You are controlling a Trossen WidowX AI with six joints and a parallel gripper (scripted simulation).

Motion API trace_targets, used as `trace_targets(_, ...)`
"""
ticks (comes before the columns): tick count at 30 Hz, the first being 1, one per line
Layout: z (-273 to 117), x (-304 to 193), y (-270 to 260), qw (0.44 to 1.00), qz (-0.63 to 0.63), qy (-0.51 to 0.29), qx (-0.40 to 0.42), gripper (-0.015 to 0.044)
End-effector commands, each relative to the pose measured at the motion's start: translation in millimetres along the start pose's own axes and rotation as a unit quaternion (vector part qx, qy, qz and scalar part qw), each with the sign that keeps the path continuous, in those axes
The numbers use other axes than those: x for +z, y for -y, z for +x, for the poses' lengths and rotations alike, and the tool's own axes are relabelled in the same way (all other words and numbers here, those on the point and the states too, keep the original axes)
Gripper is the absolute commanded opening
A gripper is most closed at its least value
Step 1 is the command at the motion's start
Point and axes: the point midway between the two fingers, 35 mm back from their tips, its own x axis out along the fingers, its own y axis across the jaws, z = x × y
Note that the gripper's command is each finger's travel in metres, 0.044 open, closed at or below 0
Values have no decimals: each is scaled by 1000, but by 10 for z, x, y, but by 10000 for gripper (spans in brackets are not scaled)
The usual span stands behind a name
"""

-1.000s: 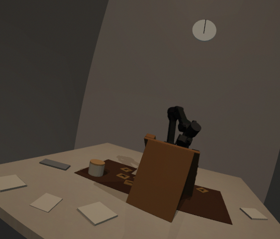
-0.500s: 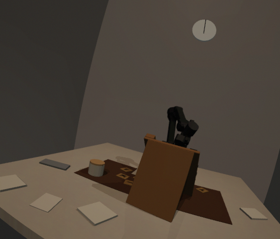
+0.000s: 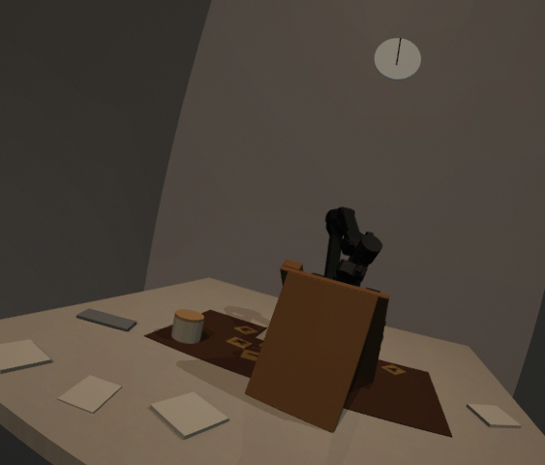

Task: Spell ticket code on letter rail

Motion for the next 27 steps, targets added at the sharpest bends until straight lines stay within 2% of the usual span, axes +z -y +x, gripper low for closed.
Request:
trace_targets(1, -10, 15, 20, 1000, 0, 3, 3, 0)
trace_targets(27, -7, 13, 175, 1000, -1, 3, 2, 0)
